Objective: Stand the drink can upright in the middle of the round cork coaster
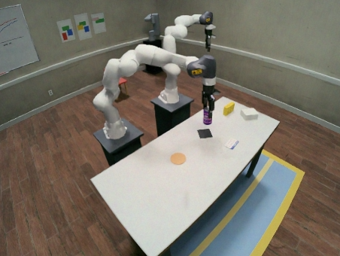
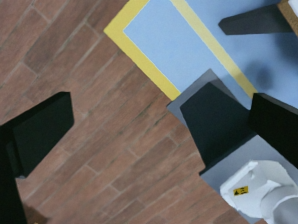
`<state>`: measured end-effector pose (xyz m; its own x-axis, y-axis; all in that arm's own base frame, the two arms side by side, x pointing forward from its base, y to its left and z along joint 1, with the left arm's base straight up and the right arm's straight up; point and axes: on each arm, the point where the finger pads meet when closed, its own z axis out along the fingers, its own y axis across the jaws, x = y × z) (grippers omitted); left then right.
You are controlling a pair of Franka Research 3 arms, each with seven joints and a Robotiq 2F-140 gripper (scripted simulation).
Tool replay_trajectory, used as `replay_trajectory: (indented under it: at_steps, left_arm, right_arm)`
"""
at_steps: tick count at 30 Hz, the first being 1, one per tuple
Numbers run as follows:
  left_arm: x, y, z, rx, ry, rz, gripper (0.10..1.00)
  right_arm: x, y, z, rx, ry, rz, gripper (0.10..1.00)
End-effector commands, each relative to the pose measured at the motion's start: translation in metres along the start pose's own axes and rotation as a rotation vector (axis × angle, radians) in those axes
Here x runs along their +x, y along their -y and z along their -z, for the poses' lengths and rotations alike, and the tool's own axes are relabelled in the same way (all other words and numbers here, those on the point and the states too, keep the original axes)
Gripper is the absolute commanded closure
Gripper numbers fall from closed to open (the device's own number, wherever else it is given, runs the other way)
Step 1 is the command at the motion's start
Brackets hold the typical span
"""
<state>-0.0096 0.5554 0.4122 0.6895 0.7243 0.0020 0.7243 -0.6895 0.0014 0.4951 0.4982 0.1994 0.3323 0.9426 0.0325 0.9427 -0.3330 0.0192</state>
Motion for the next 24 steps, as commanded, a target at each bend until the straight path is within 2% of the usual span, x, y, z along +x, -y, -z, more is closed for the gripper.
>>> replay_trajectory:
  at_steps: [1,13,18,24]
  left_arm:
    - [-0.002,0.001,0.001,0.001,0.002,-0.004,0.098]
    - [-0.002,0.001,0.001,0.001,0.002,-0.004,0.098]
    - [-0.002,0.001,0.001,0.001,0.002,-0.004,0.098]
    - [-0.002,0.001,0.001,0.001,0.002,-0.004,0.098]
  right_arm:
    - [-0.010,0.005,0.000,0.019,0.032,0.007,0.999]
    - [-0.035,-0.018,0.002,0.015,0.036,0.011,0.999]
    - [-0.071,-0.047,0.005,0.012,0.039,0.014,0.999]
    - [-0.132,-0.087,0.008,0.010,0.043,0.016,0.999]
